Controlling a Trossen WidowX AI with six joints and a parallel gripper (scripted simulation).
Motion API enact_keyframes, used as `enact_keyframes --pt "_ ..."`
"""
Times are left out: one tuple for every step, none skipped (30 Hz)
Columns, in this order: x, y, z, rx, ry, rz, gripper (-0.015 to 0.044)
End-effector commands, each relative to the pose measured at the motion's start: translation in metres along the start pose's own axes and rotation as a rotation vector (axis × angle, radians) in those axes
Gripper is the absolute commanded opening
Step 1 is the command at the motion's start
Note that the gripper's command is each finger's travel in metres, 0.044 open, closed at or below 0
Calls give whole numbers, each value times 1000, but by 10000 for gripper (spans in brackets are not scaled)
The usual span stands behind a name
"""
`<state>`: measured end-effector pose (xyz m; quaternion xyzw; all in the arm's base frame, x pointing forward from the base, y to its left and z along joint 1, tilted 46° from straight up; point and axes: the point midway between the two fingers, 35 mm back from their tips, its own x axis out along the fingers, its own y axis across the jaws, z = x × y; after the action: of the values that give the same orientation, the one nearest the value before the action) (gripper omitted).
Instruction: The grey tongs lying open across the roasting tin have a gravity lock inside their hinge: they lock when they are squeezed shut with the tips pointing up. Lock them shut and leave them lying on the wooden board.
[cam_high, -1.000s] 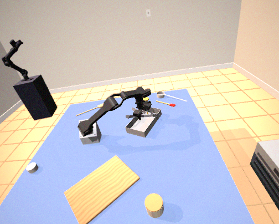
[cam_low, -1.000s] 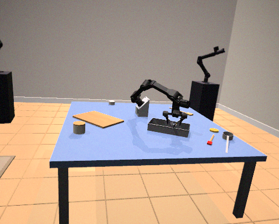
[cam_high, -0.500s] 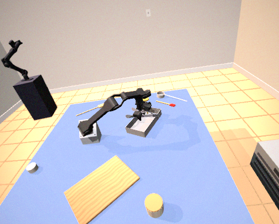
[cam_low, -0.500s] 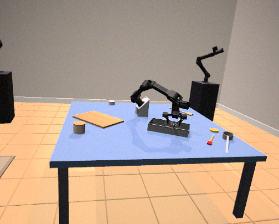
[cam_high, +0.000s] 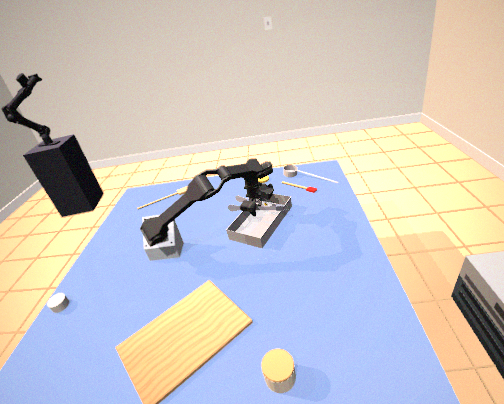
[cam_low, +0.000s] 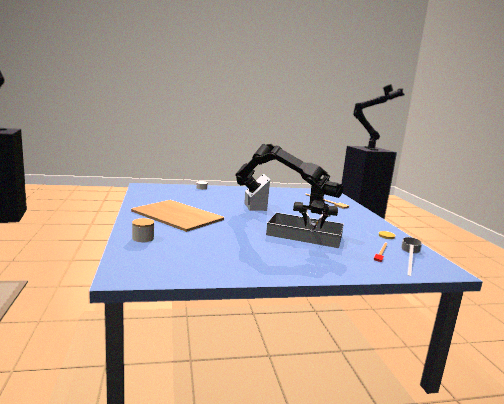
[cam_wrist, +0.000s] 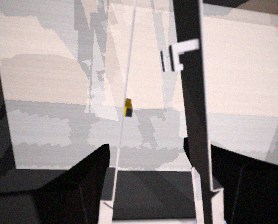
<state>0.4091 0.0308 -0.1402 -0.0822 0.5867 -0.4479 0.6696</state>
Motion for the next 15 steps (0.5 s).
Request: enact_keyframes --pt "0 0 0 1 0 -1 273" --pt "0 0 0 1 0 -1 267" --pt "0 0 0 1 0 -1 260" --pt "0 0 0 1 0 -1 253" --pt "0 0 0 1 0 -1 247" --pt "0 0 0 1 0 -1 240" --pt "0 0 0 1 0 -1 233" --pt "0 0 0 1 0 -1 227" --pt "0 0 0 1 0 -1 220" --pt "0 0 0 1 0 -1 213" --pt "0 0 0 1 0 -1 207" --pt "0 0 0 1 0 -1 200" --pt "0 0 0 1 0 -1 193" --pt "0 0 0 1 0 -1 187" --pt "0 0 0 1 0 -1 180"
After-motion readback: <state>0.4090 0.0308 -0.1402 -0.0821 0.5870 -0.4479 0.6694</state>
